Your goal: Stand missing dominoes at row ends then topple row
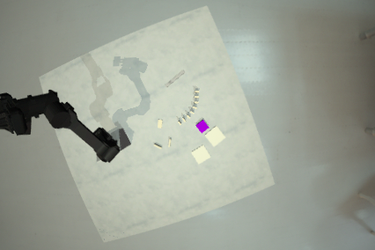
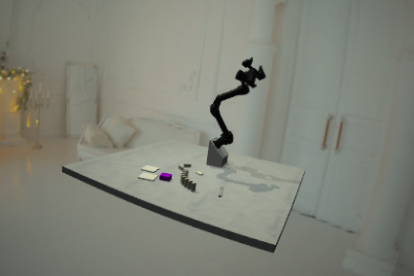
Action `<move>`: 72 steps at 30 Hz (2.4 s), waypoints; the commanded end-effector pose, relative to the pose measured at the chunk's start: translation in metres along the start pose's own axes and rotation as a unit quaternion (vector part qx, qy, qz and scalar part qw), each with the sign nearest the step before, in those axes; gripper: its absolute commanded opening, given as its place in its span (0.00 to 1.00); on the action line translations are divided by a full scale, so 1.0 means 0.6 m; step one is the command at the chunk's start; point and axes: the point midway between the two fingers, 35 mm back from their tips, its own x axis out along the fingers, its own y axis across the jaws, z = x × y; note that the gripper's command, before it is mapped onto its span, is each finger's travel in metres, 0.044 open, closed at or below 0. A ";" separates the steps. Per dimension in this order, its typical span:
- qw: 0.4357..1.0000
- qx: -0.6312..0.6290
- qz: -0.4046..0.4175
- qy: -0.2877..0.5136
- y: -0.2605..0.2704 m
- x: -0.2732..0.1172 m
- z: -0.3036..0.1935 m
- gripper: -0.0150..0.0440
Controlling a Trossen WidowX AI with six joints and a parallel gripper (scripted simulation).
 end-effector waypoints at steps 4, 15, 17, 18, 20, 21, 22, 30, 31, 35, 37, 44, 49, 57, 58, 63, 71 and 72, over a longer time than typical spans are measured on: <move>0.997 0.002 0.071 0.030 0.107 0.026 -0.017 1.00; 0.952 0.056 0.287 0.092 0.402 -0.005 -0.055 1.00; 0.942 0.068 0.311 0.108 0.437 -0.022 -0.062 1.00; 0.936 0.081 0.320 0.122 0.451 -0.032 -0.066 1.00; 0.920 0.101 0.348 0.148 0.493 -0.060 -0.075 1.00; 0.910 0.107 0.368 0.158 0.517 -0.077 -0.081 1.00; 0.900 0.111 0.386 0.168 0.540 -0.095 -0.086 1.00; 0.822 0.100 0.504 0.245 0.663 -0.252 -0.134 1.00; 0.809 0.104 0.518 0.257 0.675 -0.276 -0.139 1.00; 0.754 0.119 0.570 0.304 0.711 -0.377 -0.156 1.00; 0.724 0.126 0.593 0.330 0.721 -0.430 -0.164 1.00; 0.608 0.145 0.652 0.430 0.715 -0.623 -0.184 1.00; 0.513 0.154 0.676 0.506 0.672 -0.763 -0.182 1.00; 0.350 0.167 0.676 0.627 0.544 -0.966 -0.141 1.00; 0.328 0.169 0.671 0.643 0.524 -0.988 -0.132 1.00; 0.224 0.182 0.634 0.717 0.422 -1.083 -0.074 1.00; 0.062 0.203 0.524 0.825 0.248 -1.176 0.060 1.00; 0.043 0.205 0.506 0.837 0.227 -1.182 0.080 1.00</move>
